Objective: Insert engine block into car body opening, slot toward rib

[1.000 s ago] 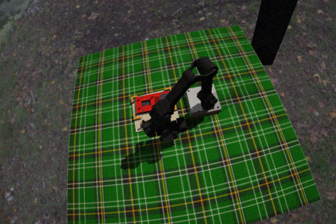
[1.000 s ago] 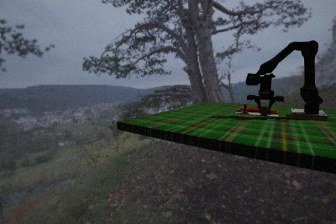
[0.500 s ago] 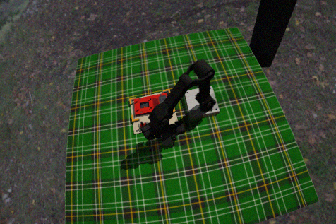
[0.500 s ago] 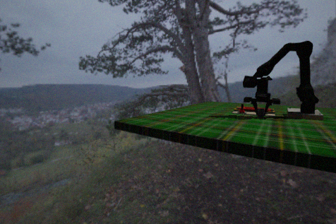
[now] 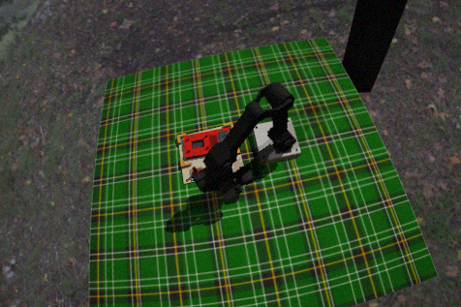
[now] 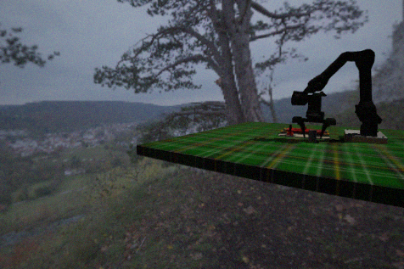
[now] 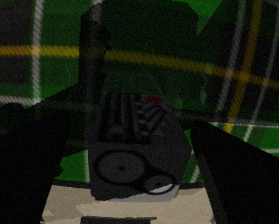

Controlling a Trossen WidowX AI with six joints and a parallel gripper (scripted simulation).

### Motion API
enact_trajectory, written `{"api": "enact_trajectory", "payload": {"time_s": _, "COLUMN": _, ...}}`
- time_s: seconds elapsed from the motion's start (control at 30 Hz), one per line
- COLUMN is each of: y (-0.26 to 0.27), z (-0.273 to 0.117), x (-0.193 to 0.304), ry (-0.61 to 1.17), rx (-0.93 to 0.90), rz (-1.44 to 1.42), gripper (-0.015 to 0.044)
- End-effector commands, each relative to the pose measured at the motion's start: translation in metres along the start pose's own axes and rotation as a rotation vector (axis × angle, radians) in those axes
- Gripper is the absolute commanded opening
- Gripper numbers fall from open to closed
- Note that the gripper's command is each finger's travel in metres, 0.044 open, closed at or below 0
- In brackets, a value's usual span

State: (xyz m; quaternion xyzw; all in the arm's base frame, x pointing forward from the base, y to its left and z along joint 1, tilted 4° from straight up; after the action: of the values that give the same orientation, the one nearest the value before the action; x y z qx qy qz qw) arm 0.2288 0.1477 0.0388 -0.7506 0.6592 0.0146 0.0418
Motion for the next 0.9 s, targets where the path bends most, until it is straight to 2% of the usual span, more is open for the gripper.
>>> {"api": "enact_trajectory", "payload": {"time_s": 0.0, "y": 0.000, "z": 0.000, "x": 0.000, "ry": 0.001, "rx": -0.001, "rz": 0.000, "gripper": 0.0420}}
{"api": "enact_trajectory", "payload": {"time_s": 0.03, "y": 0.000, "z": 0.000, "x": 0.000, "ry": 0.001, "rx": -0.001, "rz": 0.000, "gripper": 0.0440}}
{"api": "enact_trajectory", "payload": {"time_s": 0.27, "y": 0.000, "z": -0.003, "x": 0.000, "ry": 0.001, "rx": -0.008, "rz": 0.001, "gripper": 0.0440}}
{"api": "enact_trajectory", "payload": {"time_s": 0.6, "y": -0.002, "z": -0.044, "x": 0.000, "ry": 0.002, "rx": -0.015, "rz": 0.002, "gripper": 0.0440}}
{"api": "enact_trajectory", "payload": {"time_s": 0.87, "y": -0.001, "z": -0.042, "x": 0.000, "ry": 0.008, "rx": -0.015, "rz": 0.005, "gripper": 0.0440}}
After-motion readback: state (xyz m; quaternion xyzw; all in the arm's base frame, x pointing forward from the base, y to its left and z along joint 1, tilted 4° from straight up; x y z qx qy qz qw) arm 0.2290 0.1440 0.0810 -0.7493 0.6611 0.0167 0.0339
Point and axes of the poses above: the point midway between the two fingers, 35 mm back from their tips, its own z axis out along the fingers, its own y axis across the jaws, x = y × z, the point moved 1 cm from there along -z, back along the fingers, and after that the axes turned 1 degree about z, right-handed, at the moved point
